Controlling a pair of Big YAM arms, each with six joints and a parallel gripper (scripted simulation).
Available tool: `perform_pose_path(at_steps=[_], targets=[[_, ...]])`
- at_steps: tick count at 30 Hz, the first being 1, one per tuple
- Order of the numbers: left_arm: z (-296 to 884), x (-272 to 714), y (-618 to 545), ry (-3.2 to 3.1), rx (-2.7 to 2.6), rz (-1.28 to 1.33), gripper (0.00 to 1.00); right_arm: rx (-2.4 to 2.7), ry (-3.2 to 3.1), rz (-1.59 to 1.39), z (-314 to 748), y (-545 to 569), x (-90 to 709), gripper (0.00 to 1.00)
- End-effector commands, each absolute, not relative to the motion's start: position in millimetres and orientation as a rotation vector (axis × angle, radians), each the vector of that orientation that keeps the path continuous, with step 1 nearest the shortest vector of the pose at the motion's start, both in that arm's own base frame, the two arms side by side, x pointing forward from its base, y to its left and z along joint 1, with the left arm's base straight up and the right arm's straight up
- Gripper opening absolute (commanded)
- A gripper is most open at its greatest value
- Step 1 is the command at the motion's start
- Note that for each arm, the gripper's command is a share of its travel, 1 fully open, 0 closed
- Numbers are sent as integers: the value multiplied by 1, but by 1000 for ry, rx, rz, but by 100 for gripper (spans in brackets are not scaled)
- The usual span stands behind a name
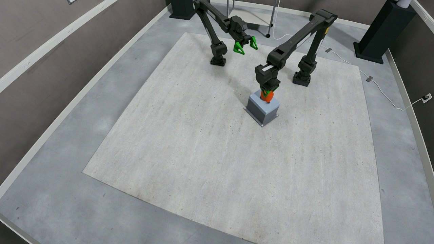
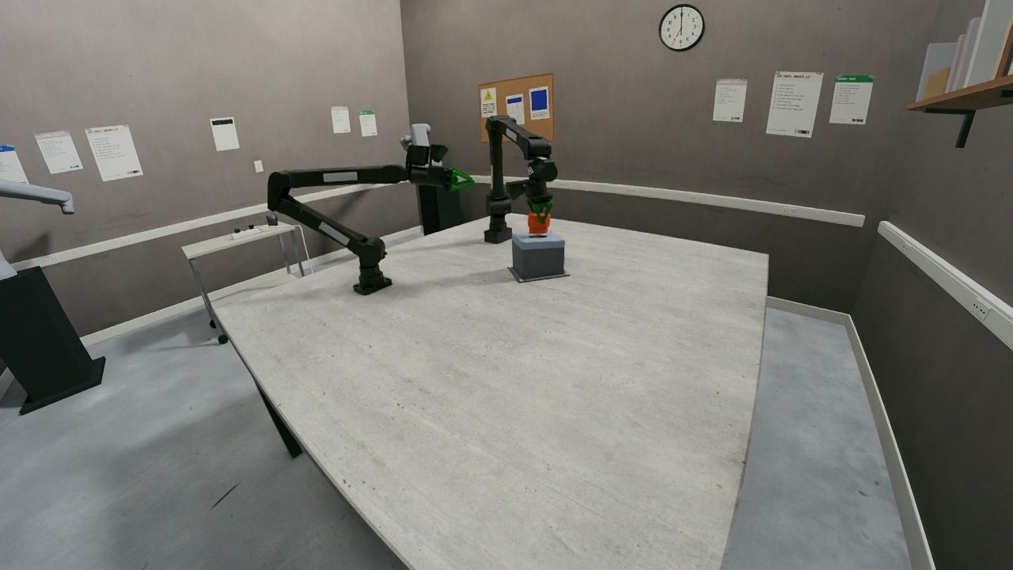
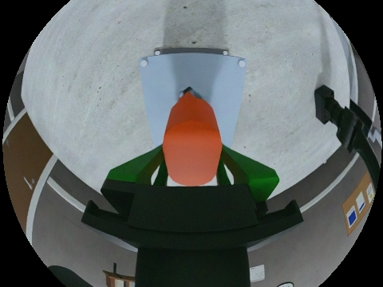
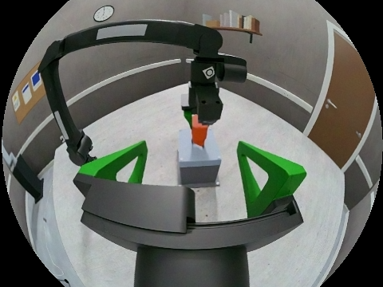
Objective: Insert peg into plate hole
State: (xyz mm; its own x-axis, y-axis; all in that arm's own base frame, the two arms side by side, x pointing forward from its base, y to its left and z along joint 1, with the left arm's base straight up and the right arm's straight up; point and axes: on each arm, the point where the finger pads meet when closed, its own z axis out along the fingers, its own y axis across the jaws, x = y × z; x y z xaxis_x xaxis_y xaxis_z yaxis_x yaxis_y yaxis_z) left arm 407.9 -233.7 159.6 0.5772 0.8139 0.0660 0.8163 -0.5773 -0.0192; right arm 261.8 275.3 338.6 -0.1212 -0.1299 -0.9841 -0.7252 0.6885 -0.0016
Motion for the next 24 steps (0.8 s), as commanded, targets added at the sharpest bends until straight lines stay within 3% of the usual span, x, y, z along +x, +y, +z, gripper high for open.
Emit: perform_pose_path(at_steps=[1,24], targets=[[168,413,-237,-1428,-2767,-102,40,-693,1615,597,355,278,264,100],[128,413,-243,-1432,-2757,-93,40,-693,1615,597,355,278,264,100]])
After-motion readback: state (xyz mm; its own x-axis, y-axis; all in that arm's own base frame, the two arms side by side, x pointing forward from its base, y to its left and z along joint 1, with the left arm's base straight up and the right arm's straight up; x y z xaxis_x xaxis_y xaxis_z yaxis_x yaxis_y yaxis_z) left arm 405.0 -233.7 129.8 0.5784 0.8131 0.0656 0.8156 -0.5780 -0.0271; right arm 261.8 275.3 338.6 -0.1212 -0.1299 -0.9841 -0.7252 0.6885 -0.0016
